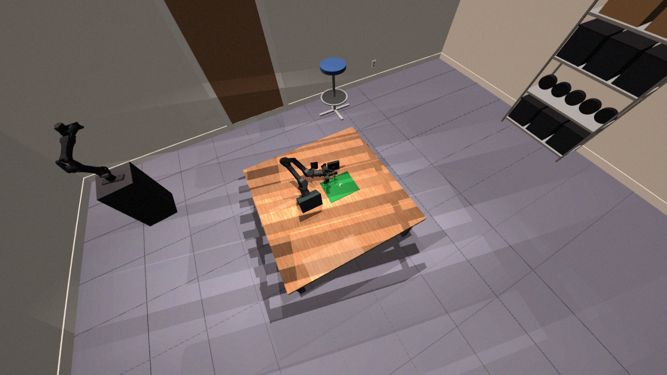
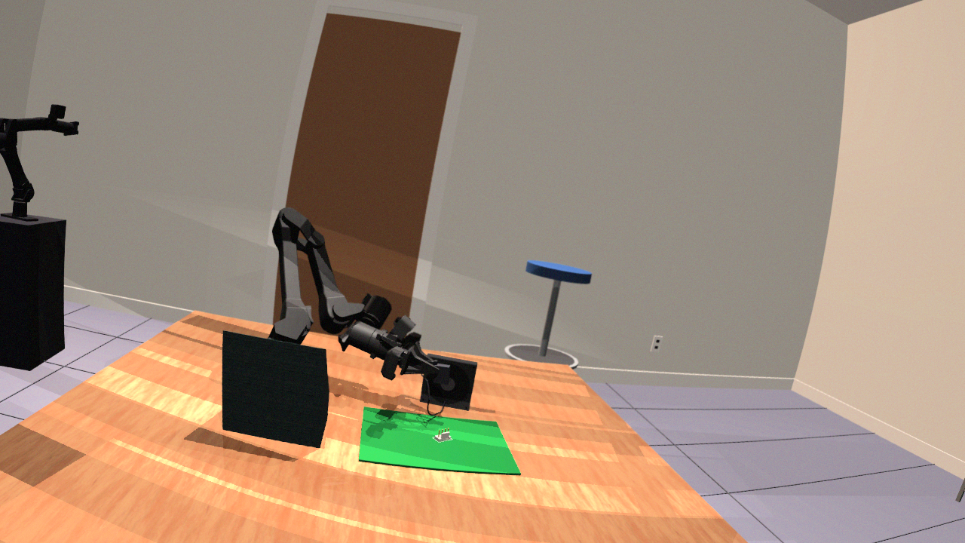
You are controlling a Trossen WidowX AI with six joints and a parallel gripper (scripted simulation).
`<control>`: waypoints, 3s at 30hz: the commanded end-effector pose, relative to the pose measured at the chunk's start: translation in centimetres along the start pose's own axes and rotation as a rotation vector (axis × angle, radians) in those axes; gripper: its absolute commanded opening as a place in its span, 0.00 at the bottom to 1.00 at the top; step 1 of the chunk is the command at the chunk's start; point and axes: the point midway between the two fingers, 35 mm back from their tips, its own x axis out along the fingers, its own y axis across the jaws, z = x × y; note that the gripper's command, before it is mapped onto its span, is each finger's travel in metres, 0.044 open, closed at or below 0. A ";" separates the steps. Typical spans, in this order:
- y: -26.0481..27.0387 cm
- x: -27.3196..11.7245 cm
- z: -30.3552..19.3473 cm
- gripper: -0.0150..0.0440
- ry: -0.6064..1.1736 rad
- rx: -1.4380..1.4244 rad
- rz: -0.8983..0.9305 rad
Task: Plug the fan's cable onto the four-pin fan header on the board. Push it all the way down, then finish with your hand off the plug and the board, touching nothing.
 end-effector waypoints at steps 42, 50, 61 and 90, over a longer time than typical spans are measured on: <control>0.3 -0.4 -3.3 0.25 0.001 0.002 -0.001; 0.3 -0.2 -4.0 0.25 0.001 0.003 -0.002; 0.3 -0.1 -5.0 0.25 0.001 0.003 -0.002; 0.3 0.4 -7.6 0.25 0.002 0.003 -0.003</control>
